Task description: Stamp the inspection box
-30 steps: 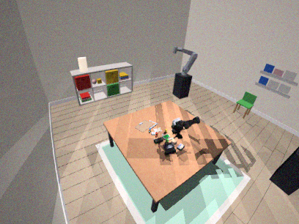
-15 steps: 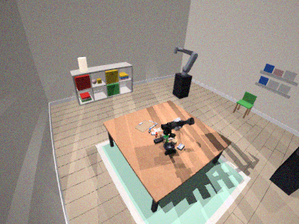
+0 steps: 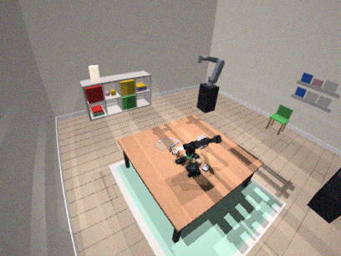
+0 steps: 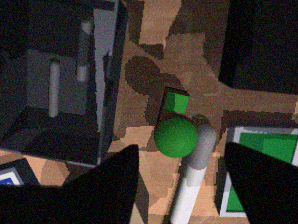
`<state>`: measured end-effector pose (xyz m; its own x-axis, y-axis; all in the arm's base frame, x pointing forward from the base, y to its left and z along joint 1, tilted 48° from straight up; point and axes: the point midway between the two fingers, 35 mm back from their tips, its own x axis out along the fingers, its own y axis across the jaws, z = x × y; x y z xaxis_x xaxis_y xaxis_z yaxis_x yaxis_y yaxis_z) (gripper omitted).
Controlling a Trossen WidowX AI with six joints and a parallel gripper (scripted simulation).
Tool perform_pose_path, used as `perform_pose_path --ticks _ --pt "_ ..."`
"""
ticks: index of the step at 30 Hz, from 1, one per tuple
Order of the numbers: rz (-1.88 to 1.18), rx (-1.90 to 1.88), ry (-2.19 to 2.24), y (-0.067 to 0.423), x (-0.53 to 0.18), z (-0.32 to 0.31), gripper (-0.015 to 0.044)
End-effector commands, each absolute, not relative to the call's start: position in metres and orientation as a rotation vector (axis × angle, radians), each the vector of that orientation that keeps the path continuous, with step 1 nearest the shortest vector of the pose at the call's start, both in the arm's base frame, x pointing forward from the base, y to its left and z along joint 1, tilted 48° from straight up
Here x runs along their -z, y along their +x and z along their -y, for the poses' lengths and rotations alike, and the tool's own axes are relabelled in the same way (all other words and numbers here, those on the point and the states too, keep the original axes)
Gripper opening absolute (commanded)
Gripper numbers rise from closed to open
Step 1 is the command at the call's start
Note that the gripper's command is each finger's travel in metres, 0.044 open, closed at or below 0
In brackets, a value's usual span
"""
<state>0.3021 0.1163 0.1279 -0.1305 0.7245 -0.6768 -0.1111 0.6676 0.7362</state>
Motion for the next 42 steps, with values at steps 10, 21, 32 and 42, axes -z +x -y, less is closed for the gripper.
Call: perform_pose_path --ticks 10,21,32,42 --pt "-1.550 -0.777 0.532 0.299 -0.113 -0.132 0.0216" --pt "-1.550 -0.779 0.533 0.296 -0.102 -0.145 0.0216" --pt "-1.549 -0.782 0.536 0.293 -0.092 -0.157 0.0216" --pt "-1.548 -0.781 0.530 0.294 -0.093 -0.155 0.0097"
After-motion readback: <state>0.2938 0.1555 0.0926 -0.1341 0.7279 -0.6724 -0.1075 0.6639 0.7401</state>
